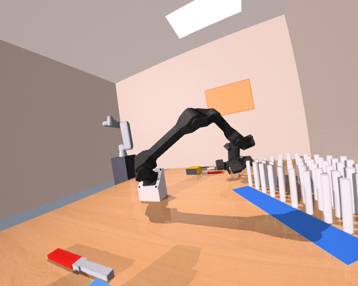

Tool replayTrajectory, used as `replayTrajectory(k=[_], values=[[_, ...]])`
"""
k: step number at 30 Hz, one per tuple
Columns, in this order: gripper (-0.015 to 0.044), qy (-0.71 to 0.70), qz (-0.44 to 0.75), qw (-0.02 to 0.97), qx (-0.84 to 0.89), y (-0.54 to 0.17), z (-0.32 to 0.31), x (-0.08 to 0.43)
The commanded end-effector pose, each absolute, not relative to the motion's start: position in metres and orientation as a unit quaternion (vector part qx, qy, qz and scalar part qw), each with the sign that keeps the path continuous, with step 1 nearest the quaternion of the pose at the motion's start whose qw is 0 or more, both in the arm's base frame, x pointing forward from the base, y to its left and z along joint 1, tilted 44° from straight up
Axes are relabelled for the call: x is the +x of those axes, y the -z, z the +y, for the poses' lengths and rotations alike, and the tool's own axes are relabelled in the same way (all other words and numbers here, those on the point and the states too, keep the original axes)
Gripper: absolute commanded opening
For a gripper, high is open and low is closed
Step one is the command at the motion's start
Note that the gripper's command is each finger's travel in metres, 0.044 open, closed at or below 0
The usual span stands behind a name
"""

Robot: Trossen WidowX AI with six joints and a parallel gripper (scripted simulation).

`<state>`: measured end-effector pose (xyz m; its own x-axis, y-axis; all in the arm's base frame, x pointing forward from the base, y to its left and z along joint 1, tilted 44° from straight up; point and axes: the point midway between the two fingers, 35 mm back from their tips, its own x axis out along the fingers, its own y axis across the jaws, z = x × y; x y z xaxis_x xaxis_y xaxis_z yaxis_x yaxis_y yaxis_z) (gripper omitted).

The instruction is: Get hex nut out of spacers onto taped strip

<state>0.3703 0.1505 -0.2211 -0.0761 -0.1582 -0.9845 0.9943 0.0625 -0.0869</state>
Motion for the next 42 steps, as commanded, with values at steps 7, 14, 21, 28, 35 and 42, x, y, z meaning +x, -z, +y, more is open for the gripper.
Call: replayTrajectory(k=[7,14,21,28,35,42], values=[[0.0135,0.542,0.496,0.535,0.417,0.223,0.147,0.369],[0.0000,0.541,0.497,0.534,0.419,0.198,0.176,0.377],[0.0000,0.540,0.498,0.533,0.420,0.162,0.213,0.381],[0.0000,0.539,0.499,0.532,0.421,0.124,0.248,0.379],[0.0000,0.539,0.499,0.531,0.421,0.098,0.269,0.373],[0.0000,0.540,0.484,0.530,0.440,0.079,0.258,0.383]])
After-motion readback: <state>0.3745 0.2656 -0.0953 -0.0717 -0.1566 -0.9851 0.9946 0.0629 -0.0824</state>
